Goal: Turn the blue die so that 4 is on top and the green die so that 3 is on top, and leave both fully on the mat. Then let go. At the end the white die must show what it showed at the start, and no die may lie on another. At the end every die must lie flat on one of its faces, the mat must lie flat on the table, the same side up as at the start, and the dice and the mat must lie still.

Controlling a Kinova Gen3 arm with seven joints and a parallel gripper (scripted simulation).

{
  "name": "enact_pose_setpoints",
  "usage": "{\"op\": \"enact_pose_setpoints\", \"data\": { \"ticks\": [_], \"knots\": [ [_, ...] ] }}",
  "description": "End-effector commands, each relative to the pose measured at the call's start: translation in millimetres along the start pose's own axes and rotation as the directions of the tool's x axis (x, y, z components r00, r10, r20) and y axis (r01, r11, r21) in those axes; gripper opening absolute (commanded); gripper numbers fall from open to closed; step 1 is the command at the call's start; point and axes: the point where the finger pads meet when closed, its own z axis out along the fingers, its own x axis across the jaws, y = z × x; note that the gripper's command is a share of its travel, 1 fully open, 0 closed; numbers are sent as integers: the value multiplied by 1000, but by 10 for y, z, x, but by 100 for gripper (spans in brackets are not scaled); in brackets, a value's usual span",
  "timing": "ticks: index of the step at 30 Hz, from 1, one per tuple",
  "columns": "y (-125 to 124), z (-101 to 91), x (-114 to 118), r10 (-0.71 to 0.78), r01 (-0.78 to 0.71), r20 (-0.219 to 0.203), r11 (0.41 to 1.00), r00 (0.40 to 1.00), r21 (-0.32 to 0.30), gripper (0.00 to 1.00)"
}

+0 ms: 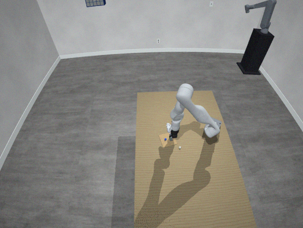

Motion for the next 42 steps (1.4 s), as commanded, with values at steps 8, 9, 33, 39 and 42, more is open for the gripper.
{"op": "enact_pose_setpoints", "data": {
  "ticks": [8,9,33,39,42],
  "knots": [
    [-14,-283,17,-2,2,-8,1000,1000,2,64],
    [-14,-324,17,-2,2,-8,1000,1000,2,64],
    [-12,-850,13,-2,2,-8,1000,1000,2,64],
    [-12,-850,13,-2,2,-8,1000,1000,2,100],
    [-12,-850,13,-2,2,-8,1000,1000,2,100]
  ]
}}
